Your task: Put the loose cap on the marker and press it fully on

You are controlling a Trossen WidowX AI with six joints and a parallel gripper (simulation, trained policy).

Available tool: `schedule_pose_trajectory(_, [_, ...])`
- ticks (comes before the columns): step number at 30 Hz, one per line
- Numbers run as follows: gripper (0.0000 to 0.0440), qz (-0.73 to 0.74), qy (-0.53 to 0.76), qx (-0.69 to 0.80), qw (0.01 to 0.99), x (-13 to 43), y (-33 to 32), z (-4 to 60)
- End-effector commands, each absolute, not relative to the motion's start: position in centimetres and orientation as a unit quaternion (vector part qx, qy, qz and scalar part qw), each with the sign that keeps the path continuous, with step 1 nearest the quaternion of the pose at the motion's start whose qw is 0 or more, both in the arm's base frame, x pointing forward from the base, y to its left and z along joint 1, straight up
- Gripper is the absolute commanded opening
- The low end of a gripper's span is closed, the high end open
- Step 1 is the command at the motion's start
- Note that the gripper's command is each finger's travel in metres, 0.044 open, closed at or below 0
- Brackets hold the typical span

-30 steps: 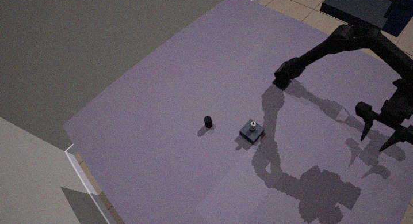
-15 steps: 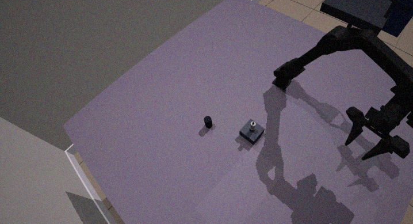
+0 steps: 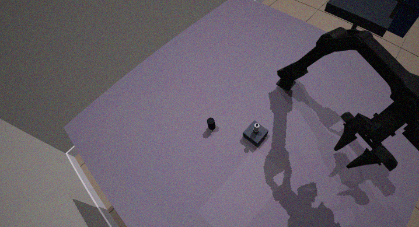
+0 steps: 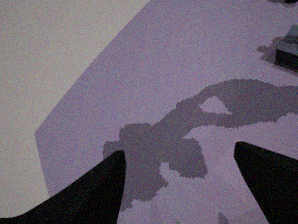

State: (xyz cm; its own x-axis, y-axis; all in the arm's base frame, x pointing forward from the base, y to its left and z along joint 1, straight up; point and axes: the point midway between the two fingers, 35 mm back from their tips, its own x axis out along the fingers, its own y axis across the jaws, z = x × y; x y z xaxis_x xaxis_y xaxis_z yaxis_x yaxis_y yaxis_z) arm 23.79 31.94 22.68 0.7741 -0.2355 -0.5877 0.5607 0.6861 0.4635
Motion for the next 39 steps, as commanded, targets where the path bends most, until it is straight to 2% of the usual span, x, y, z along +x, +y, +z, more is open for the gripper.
schedule_pose_trajectory(1, [0.0312, -0.24, 0.256, 0.345, 0.87, 24.6, 31.3, 22.9])
schedule_pose_trajectory(39, [0.0329, -0.411, 0.307, 0.496, 0.701, 33.0, 21.8, 22.9])
